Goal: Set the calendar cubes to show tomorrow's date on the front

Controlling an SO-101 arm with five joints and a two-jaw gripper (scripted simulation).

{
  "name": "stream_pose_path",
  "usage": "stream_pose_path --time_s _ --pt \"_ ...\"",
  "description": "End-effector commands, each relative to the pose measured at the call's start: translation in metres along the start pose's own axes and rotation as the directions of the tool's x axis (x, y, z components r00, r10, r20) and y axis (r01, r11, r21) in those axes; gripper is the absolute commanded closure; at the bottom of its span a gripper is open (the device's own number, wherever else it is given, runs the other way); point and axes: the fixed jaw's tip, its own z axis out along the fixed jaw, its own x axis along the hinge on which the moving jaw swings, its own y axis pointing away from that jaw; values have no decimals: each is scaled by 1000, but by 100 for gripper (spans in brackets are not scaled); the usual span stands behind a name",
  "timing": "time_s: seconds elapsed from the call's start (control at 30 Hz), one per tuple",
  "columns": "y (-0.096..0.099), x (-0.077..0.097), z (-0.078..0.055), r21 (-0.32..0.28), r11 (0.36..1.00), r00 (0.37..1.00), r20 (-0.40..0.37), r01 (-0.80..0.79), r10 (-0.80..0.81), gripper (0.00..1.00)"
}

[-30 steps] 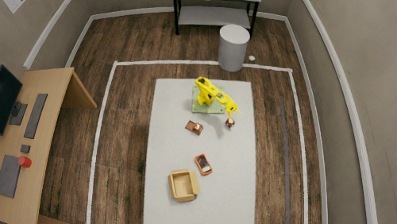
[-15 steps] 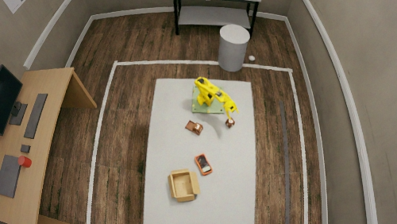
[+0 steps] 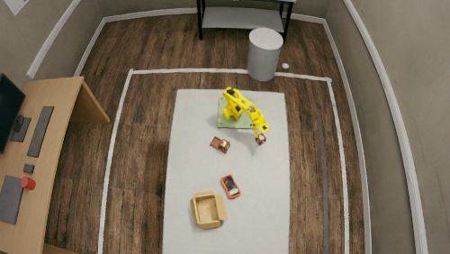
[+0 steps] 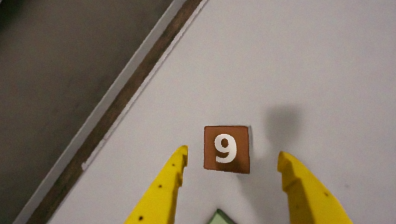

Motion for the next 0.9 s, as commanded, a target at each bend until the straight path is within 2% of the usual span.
stream_pose_path --time_s 0.0,0.13,0.2,0.23,0.33,0.7,0.77,0.87 --pt "-9 26 23 77 995 966 -258 57 -35 65" --pt "-10 27 24 101 992 942 -332 76 -39 65" --pt "-10 27 24 101 992 942 -332 76 -39 65" --pt "-10 27 24 114 989 925 -378 90 -41 65" --pt "-10 27 24 125 987 907 -418 103 -42 65" --pt "-10 27 24 152 977 839 -543 148 -43 65" --pt "-10 27 24 152 977 839 -543 148 -43 65" --pt "-10 27 24 160 973 807 -589 166 -41 65"
